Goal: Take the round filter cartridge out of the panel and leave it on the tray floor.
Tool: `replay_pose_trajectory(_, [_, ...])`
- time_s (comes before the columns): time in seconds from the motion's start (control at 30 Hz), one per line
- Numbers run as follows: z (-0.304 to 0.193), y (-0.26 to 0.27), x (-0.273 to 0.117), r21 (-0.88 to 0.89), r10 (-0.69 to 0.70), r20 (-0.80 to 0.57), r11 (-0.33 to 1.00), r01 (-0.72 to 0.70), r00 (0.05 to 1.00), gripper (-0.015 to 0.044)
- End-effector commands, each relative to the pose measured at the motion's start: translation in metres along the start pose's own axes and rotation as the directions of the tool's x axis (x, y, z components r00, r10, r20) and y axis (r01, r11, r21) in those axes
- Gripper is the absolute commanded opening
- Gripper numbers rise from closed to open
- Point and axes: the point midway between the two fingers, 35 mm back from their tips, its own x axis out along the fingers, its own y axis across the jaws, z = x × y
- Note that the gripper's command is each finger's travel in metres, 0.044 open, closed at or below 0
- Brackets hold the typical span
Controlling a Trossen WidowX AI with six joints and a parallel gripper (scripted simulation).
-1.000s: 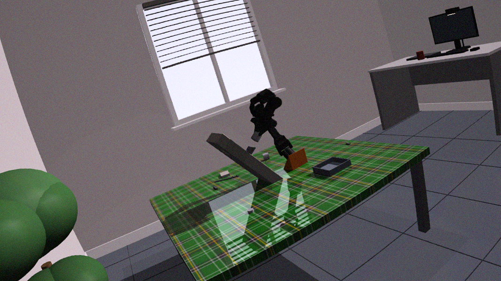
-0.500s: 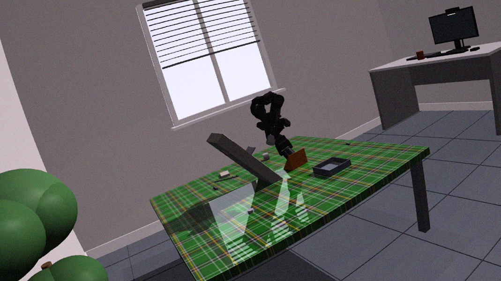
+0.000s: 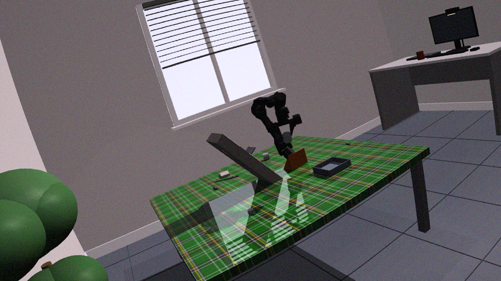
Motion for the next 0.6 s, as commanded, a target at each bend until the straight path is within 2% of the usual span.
replay_pose_trajectory(0.0, [0.008, 0.019, -0.001, -0.107, 0.095, 0.057, 0.99, -0.088, 0.994, 0.0])
replay_pose_trajectory(0.27, [0.008, 0.021, 0.0, -0.114, 0.101, 0.059, 0.989, -0.094, 0.993, 0.0])
replay_pose_trajectory(0.57, [-0.026, 0.075, 0.021, -0.233, 0.24, 0.041, 0.946, -0.225, 0.97, 0.0])
